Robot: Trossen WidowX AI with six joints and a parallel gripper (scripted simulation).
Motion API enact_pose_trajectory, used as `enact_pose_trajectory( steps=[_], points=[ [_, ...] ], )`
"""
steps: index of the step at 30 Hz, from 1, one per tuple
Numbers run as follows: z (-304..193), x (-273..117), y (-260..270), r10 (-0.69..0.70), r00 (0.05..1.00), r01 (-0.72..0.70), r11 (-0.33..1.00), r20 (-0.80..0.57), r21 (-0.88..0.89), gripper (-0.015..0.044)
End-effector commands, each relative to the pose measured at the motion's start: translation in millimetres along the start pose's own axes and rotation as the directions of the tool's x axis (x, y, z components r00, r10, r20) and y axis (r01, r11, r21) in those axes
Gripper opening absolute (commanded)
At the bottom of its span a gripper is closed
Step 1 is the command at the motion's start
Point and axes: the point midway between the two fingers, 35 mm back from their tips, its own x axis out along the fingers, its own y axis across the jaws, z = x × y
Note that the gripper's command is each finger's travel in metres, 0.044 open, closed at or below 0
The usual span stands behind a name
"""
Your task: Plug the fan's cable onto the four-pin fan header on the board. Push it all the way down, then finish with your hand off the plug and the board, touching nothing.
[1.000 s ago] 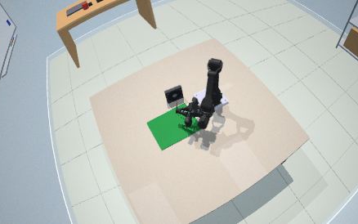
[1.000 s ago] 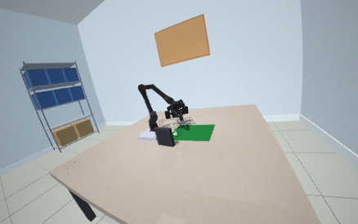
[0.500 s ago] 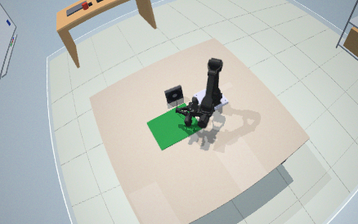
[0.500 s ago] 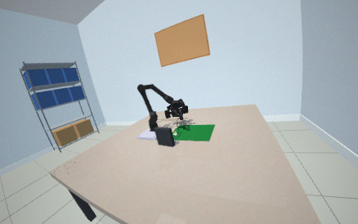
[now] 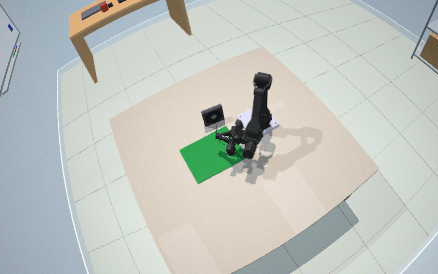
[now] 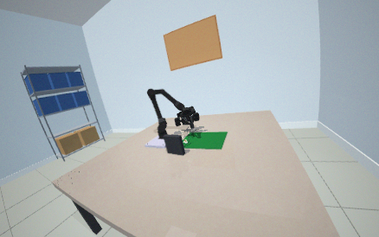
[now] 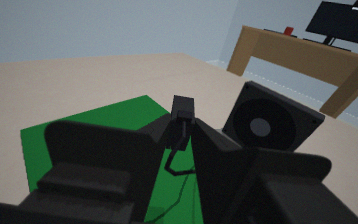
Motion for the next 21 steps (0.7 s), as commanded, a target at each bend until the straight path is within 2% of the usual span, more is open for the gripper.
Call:
enact_pose_trajectory(
  steps=[1,21],
  points=[
    [-3,-1,0,0.001,1.0,-0.001,1.0,0.002,0.003,0.0],
    [-23,-1,0,0.001,1.0,-0.001,1.0,0.001,0.003,0.0]
  ],
)
